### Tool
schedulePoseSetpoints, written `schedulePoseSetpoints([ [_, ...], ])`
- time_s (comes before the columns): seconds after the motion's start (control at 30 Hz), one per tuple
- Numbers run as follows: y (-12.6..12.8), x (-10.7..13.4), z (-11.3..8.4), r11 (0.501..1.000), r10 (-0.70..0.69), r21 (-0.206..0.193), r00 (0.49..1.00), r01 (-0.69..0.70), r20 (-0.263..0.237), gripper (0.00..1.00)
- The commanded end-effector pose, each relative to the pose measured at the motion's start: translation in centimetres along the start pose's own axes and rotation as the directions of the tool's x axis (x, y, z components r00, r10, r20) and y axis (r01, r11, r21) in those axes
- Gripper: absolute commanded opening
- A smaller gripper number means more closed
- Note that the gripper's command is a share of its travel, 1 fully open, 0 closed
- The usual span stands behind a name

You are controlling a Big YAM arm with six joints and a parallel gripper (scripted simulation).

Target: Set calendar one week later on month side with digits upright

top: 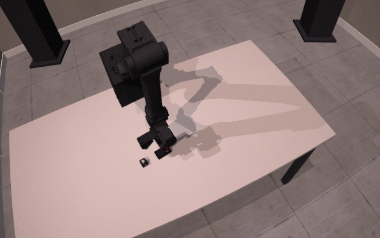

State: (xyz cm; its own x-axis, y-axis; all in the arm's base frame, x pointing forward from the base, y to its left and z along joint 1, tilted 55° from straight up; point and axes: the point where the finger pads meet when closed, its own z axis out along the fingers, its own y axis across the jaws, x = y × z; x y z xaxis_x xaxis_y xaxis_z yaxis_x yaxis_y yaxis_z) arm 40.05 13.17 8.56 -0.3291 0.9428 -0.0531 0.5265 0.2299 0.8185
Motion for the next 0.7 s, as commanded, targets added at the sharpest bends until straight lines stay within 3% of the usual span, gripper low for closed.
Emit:
schedulePoseSetpoints([
  [0.0,0.28,-0.69,-0.31,1.000,0.001,-0.007,1.000,-0.001,0.012,0.44],
  [0.67,-0.06,-0.66,-0.28,1.000,0.003,-0.006,1.000,-0.003,0.013,0.44],
])
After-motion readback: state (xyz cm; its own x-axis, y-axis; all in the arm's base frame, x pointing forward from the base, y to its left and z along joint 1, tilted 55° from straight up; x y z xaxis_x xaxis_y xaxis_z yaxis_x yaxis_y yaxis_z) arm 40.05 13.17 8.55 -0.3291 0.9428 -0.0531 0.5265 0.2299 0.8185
